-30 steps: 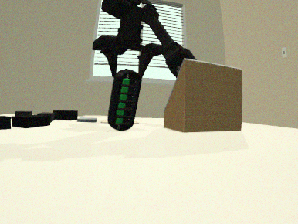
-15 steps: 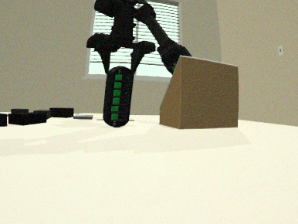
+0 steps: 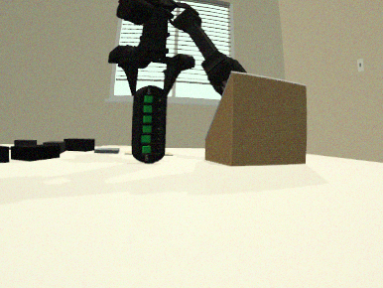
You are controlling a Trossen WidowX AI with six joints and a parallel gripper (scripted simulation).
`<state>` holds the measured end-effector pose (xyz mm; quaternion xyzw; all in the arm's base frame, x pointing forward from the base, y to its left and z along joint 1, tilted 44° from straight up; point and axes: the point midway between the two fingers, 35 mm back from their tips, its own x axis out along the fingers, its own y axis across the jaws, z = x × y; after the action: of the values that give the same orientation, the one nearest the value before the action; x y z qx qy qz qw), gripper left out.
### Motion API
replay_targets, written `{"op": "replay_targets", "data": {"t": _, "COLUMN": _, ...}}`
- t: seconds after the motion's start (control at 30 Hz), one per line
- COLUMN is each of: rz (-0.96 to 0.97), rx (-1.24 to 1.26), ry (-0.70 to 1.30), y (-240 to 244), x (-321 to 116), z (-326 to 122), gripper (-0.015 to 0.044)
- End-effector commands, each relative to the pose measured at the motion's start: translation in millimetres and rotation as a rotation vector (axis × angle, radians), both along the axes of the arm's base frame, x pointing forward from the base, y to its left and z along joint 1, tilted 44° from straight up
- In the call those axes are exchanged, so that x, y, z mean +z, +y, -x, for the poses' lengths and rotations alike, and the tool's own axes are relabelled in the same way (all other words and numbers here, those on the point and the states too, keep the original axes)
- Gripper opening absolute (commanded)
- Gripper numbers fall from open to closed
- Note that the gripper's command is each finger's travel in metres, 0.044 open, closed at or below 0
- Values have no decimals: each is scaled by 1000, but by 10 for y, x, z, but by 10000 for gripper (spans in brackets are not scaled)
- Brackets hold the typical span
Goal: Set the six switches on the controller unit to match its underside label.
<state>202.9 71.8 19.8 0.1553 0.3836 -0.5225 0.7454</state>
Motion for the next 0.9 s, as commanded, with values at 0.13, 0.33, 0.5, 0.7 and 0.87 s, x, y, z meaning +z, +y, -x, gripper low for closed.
{"op": "replay_targets", "data": {"t": 0.13, "rz": 16, "rx": -1, "ry": 2, "y": -100, "x": 57, "z": -42, "gripper": 338}}
{"op": "replay_targets", "data": {"t": 0.33, "rz": 17, "rx": -1, "ry": 2, "y": -148, "x": 104, "z": -73, "gripper": 338}}
{"op": "replay_targets", "data": {"t": 0.5, "rz": 17, "rx": -1, "ry": 2, "y": -188, "x": 143, "z": -99, "gripper": 338}}
{"op": "replay_targets", "data": {"t": 0.7, "rz": 17, "rx": -1, "ry": 2, "y": -237, "x": 189, "z": -130, "gripper": 338}}
{"op": "replay_targets", "data": {"t": 0.87, "rz": 18, "rx": -1, "ry": 1, "y": -278, "x": 226, "z": -155, "gripper": 338}}
